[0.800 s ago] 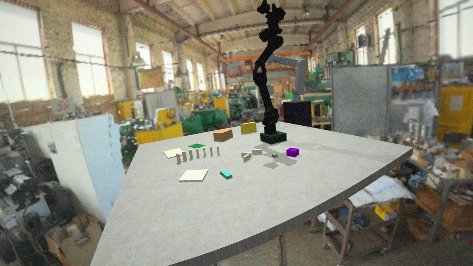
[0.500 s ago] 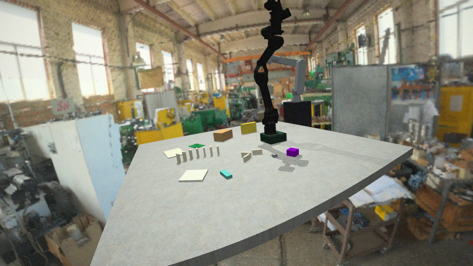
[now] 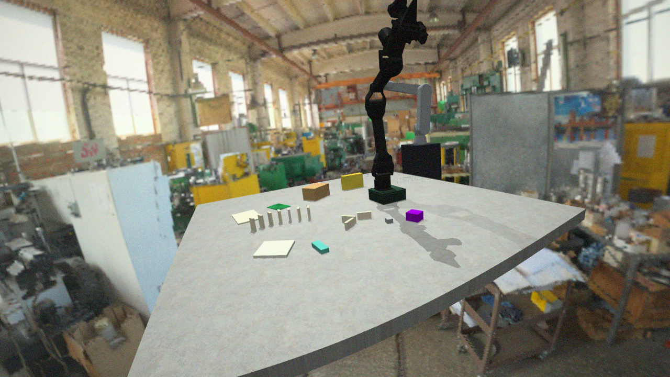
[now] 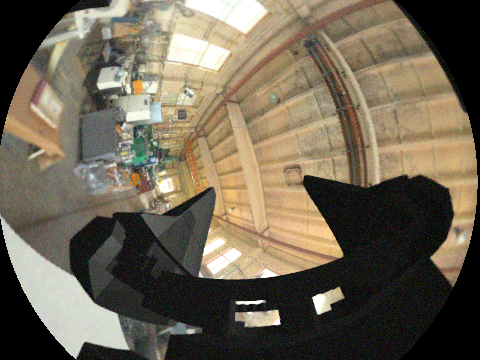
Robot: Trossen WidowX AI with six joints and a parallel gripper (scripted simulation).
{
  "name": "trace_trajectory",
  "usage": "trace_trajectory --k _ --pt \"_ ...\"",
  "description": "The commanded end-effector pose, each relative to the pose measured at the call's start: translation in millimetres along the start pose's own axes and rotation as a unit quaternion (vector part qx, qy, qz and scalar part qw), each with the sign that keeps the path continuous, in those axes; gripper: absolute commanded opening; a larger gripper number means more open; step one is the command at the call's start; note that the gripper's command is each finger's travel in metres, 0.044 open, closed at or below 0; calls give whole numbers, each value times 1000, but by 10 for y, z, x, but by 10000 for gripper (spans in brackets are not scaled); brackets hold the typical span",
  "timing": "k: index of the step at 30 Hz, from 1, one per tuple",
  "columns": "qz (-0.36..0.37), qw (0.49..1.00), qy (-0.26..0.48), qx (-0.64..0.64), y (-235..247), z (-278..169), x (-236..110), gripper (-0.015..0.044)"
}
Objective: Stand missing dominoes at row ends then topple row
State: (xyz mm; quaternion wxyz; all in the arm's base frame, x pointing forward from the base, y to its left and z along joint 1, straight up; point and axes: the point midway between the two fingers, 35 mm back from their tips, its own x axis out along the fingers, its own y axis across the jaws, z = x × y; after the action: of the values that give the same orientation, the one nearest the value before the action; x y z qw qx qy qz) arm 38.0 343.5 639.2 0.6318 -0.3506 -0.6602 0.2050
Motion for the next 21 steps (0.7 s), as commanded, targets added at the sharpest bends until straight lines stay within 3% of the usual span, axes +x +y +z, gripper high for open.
trace_trajectory --k 1,6,11,16,21 --pt "76 995 31 63 520 -240 -31 440" --pt "147 976 74 143 1021 -475 -135 440" --pt "240 913 167 284 1762 -804 -420 440" --pt "298 810 293 411 2418 -1150 -876 440" --pt "309 668 442 513 2960 -1479 -1492 440"
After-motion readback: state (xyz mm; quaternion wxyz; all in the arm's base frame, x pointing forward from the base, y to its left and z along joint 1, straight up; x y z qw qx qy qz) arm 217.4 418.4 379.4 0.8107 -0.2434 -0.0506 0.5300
